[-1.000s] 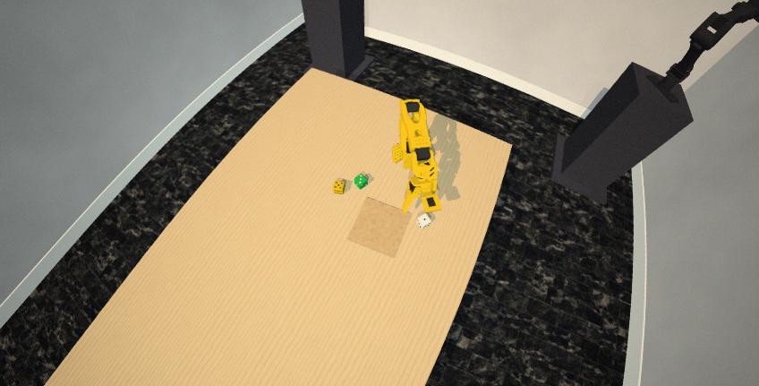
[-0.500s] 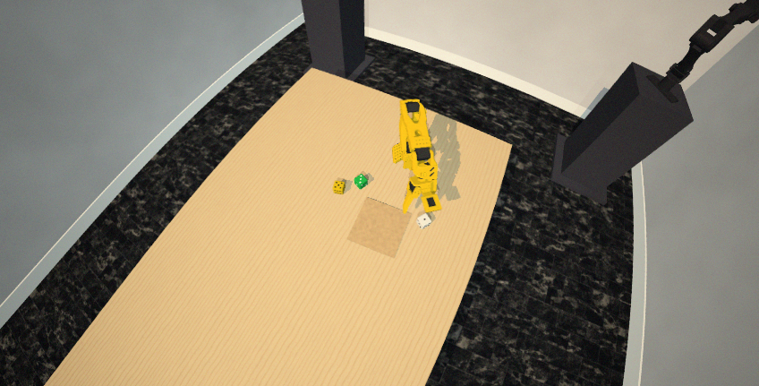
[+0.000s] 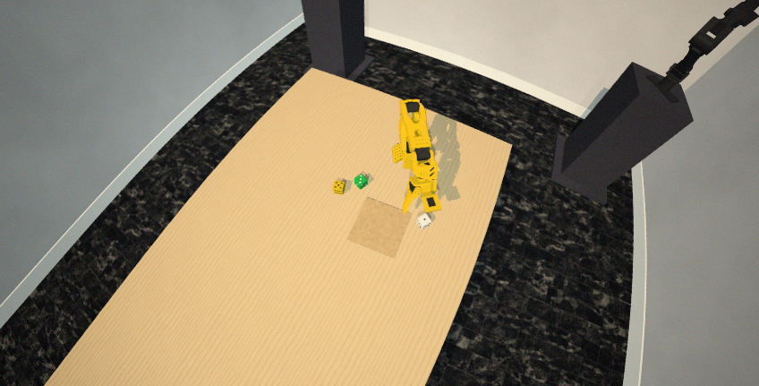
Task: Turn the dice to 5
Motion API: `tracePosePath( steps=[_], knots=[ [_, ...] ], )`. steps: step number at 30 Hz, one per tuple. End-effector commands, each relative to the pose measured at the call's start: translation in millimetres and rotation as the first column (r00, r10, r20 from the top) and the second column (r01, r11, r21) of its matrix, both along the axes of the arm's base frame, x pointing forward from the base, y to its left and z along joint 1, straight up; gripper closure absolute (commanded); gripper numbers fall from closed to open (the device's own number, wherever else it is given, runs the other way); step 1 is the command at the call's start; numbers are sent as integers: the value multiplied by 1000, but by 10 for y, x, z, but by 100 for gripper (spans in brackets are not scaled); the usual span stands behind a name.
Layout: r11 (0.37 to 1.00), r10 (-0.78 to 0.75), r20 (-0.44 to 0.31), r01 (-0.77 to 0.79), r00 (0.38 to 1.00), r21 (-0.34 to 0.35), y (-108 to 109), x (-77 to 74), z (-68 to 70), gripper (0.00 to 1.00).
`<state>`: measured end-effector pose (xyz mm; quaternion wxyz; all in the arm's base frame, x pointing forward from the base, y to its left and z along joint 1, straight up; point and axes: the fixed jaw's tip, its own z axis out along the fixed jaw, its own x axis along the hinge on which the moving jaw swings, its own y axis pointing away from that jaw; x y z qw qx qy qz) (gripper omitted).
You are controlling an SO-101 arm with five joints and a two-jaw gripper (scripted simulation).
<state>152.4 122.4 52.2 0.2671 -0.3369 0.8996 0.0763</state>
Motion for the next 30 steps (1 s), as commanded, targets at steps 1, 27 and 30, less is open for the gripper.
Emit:
tracePosePath(
  steps=[1, 27, 30],
  knots=[
    [999, 0, 34, -1, 999, 33, 58, 51, 86, 65],
    [976, -29, 278, -32, 960, 215, 116, 128, 643, 65],
    [964, -45, 339, -48, 940, 261, 113, 124, 795, 65]
  ],
)
